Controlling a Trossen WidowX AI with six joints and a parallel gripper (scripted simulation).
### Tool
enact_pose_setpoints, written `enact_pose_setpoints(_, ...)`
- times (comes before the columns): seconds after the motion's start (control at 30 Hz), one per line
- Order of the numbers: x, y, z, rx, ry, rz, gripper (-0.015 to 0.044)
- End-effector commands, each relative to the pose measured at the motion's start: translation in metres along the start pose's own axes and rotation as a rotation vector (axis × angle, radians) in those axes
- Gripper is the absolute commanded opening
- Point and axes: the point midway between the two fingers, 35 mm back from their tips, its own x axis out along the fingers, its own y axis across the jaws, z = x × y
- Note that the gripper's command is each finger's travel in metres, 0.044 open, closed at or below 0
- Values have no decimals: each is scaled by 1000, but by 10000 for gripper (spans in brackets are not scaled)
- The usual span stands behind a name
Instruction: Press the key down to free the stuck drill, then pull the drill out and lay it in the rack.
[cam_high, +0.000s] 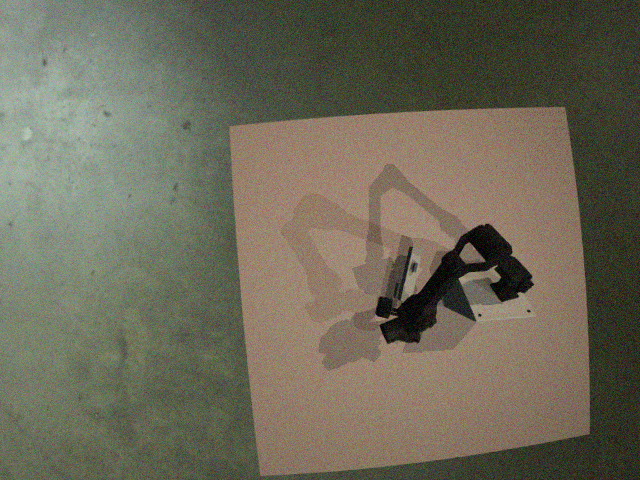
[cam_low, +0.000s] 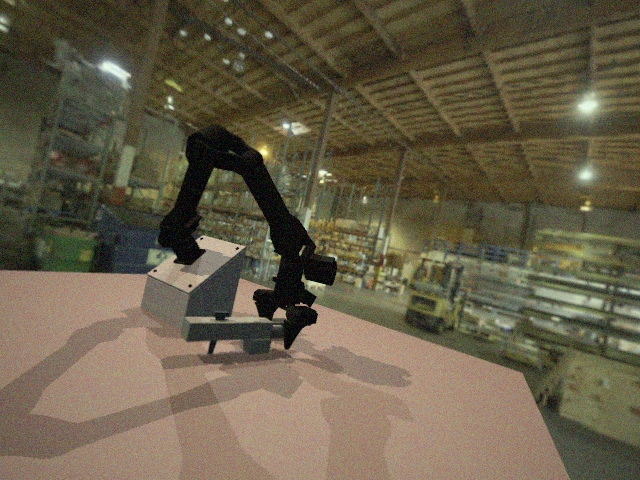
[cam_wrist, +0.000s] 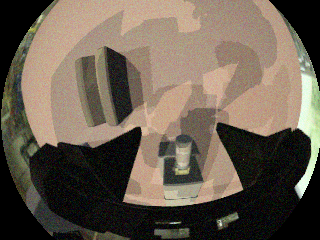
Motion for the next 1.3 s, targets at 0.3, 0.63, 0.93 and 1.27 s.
enact_pose_setpoints(0.3, 0, 0, 0, 0, 0, 0, 177)
enact_pose_setpoints(0.63, 0, 0, 0, 0, 0, 0, 0)
enact_pose_setpoints(0.93, 0, 1, 5, -7, 5, 0, 0)
enact_pose_setpoints(1.27, 0, 1, 13, -7, 4, 0, 0)
